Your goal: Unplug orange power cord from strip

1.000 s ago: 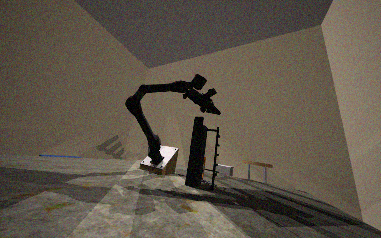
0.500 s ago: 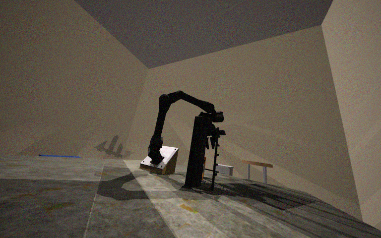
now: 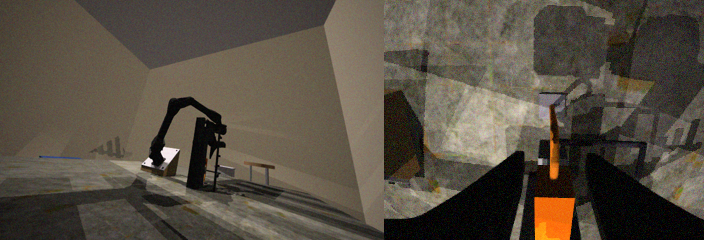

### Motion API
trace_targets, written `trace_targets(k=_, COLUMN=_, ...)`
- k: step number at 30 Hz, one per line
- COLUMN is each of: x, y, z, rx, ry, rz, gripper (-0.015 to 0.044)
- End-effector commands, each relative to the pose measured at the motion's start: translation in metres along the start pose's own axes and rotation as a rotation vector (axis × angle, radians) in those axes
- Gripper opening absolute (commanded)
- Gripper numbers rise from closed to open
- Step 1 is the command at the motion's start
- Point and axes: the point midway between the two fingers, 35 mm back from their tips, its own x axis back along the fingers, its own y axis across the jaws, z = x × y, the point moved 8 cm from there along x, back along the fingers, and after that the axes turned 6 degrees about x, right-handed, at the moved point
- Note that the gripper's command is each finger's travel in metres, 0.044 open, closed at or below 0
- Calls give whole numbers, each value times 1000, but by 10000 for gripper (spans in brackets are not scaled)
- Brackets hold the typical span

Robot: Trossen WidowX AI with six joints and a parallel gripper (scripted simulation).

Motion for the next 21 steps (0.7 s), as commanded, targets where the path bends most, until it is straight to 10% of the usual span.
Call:
trace_targets(k=1, x=0, y=0, z=5, rx=6, ry=4, rz=-1, gripper=160)
trace_targets(k=21, x=-1, y=2, z=37, rx=6, ry=6, rz=-1, gripper=160)
